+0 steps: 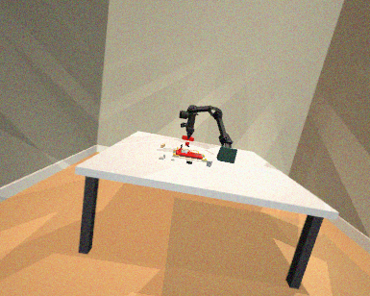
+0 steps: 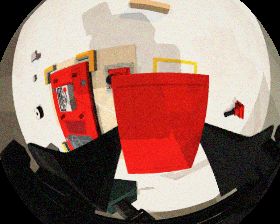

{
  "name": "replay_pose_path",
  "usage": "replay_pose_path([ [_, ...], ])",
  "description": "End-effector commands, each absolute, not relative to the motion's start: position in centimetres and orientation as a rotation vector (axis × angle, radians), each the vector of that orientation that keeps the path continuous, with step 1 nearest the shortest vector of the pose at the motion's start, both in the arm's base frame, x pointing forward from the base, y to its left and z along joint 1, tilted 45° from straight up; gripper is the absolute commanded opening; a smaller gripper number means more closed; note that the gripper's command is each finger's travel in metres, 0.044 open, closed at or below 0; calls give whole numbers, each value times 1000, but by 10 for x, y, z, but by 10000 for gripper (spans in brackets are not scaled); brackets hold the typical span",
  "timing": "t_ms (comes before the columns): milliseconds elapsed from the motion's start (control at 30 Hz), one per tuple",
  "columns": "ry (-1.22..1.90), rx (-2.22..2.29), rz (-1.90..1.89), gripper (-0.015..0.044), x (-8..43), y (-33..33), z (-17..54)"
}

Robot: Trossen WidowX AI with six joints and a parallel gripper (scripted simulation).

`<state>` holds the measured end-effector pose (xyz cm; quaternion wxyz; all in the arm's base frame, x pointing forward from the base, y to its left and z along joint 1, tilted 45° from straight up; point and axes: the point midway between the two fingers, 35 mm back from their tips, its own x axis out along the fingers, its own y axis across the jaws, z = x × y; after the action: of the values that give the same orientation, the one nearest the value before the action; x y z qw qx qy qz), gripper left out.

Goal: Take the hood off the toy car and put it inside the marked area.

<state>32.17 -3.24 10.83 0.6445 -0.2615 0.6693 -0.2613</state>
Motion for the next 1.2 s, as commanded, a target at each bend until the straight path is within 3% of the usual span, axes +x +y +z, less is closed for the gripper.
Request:
replay_pose_path([
  [0,1524,-607,-596,0,313,-46,123],
  [1167,1525,-608,-601,0,303,-77,121],
])
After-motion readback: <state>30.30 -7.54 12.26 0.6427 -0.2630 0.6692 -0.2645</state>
